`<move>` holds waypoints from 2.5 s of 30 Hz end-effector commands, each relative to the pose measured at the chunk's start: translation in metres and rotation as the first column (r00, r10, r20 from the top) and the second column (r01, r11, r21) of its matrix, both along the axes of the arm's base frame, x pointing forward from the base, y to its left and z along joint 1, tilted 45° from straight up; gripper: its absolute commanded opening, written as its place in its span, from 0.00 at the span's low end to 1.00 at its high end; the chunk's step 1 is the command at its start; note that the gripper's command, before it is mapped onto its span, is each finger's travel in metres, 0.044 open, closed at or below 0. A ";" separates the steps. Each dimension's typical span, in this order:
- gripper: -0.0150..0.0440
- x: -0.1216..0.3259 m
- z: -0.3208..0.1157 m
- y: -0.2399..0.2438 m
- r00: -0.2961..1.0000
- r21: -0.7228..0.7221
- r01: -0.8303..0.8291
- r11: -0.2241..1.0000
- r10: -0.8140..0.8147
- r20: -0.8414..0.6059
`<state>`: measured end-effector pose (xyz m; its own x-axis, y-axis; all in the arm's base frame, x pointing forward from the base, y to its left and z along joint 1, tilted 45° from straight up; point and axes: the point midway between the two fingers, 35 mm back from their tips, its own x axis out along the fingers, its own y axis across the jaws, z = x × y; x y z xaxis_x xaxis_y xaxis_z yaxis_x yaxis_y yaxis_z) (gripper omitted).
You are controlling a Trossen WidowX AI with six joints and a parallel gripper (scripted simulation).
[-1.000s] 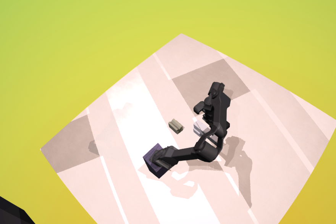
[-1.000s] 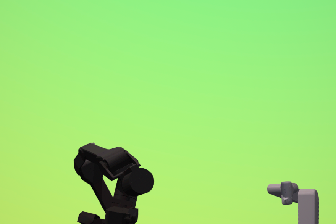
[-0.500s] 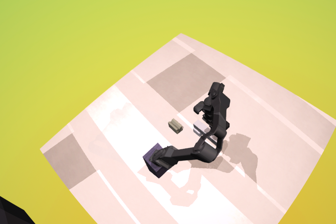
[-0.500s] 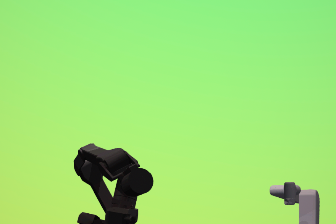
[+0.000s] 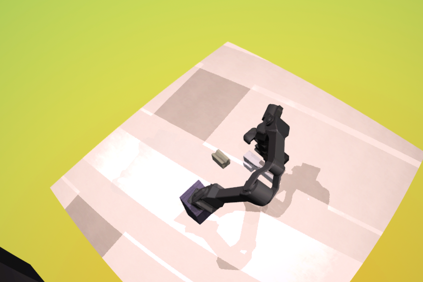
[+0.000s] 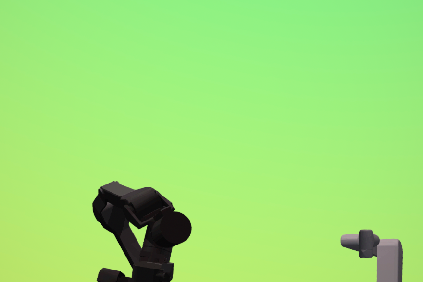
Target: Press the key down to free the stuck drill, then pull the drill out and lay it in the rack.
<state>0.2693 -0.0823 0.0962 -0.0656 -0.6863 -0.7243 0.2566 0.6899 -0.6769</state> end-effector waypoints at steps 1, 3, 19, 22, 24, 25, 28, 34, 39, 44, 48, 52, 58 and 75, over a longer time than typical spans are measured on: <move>0.25 -0.010 -0.011 -0.015 0.998 -0.013 0.039 0.999 -0.040 -0.042; 0.25 -0.010 -0.012 -0.016 0.998 -0.013 0.039 0.999 -0.040 -0.042; 0.25 -0.011 -0.016 -0.022 0.998 -0.013 0.039 0.999 -0.040 -0.042; 0.25 -0.011 -0.017 -0.024 0.998 -0.013 0.039 0.999 -0.040 -0.042; 0.25 -0.011 -0.018 -0.025 0.998 -0.013 0.039 0.999 -0.040 -0.042; 0.30 -0.011 -0.016 -0.023 0.998 -0.013 0.039 0.999 -0.040 -0.042; 0.43 -0.005 -0.006 -0.011 0.998 -0.009 0.038 0.999 -0.039 -0.042; 0.70 0.006 0.034 0.032 0.998 -0.009 0.039 0.999 -0.039 -0.043; 0.92 0.009 0.023 0.029 0.997 0.000 -0.023 1.000 0.023 -0.079; 1.00 0.025 -0.037 0.043 0.830 0.134 -0.357 0.924 0.380 -0.408; 1.00 0.031 -0.087 0.051 0.536 0.310 -0.550 0.776 0.612 -0.582; 1.00 0.032 -0.123 0.054 0.271 0.451 -0.623 0.639 0.718 -0.641; 1.00 0.029 -0.155 0.057 0.010 0.585 -0.638 0.501 0.765 -0.644; 1.00 0.029 -0.155 0.057 0.010 0.585 -0.638 0.501 0.765 -0.644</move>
